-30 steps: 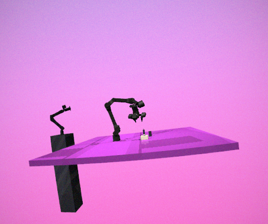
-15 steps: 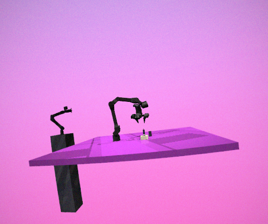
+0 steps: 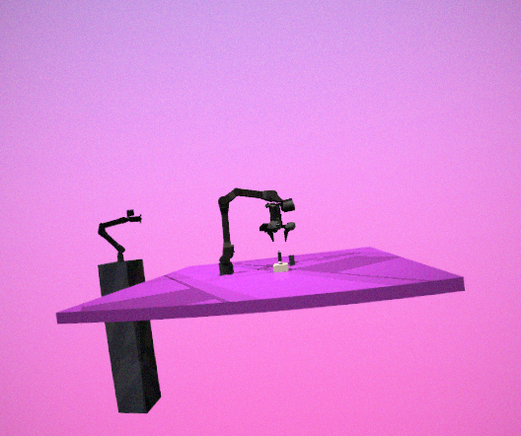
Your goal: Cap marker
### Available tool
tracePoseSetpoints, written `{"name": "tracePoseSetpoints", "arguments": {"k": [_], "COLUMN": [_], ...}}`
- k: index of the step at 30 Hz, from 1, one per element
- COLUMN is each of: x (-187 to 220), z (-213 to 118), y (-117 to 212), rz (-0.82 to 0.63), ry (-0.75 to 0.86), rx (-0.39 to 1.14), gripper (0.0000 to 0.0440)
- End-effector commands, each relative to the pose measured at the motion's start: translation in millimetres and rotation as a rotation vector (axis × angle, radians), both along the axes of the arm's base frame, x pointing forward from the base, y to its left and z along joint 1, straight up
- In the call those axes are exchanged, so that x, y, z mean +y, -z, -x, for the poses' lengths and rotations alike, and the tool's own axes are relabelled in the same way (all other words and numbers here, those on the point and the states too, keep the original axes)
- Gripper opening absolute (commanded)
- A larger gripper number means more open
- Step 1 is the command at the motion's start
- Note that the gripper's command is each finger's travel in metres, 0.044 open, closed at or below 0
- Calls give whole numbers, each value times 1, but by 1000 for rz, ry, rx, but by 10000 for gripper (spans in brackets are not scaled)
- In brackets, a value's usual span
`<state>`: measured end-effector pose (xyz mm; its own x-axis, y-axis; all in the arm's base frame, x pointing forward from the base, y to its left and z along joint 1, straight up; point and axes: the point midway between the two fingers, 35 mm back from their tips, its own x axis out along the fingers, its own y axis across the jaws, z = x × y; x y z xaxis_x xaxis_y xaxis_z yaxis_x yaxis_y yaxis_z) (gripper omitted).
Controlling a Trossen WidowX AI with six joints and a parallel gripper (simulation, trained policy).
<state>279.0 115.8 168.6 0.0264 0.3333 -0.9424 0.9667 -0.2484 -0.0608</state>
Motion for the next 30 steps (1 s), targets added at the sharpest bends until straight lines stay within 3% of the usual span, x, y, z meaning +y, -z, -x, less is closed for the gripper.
{"name": "tracePoseSetpoints", "arguments": {"k": [1,30], "x": [-3,-19], "z": [-7,-48], "y": [3,27], "rz": [24,202], "ry": [-1,9], "rx": [7,56], "gripper": [324,318]}}
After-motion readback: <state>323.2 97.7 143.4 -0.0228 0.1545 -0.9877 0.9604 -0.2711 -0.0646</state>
